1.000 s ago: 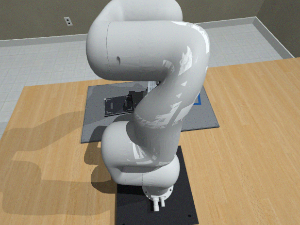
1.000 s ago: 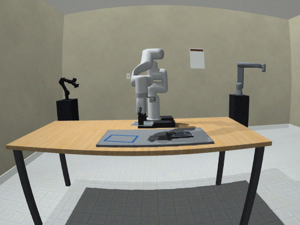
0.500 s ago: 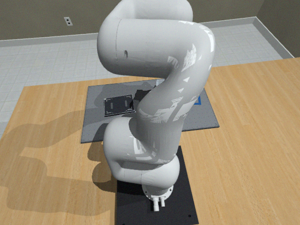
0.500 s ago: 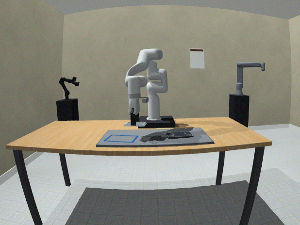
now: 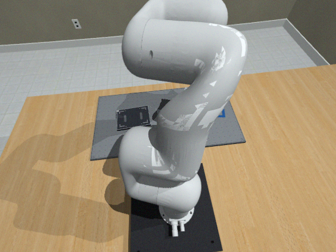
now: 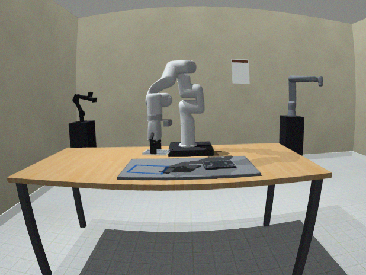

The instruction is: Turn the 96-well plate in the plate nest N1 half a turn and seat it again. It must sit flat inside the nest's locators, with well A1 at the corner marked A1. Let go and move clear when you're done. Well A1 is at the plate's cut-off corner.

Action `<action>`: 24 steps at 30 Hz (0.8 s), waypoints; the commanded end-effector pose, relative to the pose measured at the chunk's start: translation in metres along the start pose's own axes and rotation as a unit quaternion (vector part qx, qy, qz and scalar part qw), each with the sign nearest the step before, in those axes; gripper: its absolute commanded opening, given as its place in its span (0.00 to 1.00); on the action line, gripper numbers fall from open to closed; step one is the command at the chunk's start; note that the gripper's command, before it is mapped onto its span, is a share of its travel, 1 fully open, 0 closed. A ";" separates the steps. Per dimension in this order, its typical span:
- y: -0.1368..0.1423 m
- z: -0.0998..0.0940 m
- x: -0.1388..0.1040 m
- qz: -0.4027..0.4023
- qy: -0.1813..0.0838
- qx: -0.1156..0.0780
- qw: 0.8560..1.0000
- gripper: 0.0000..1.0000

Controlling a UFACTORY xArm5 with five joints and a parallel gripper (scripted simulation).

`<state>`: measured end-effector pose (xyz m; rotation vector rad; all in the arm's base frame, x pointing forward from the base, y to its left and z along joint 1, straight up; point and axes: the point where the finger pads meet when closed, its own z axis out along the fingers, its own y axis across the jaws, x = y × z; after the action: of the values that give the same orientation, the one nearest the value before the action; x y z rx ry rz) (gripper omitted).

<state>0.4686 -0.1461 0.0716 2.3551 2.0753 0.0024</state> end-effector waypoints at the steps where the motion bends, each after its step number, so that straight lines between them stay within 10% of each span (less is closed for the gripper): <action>1: 0.004 -0.001 -0.010 -0.001 0.003 -0.002 1.000 0.00; 24: 0.014 0.000 -0.046 -0.001 0.003 -0.002 1.000 0.00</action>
<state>0.4756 -0.1925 0.0698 2.3548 2.0776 0.0010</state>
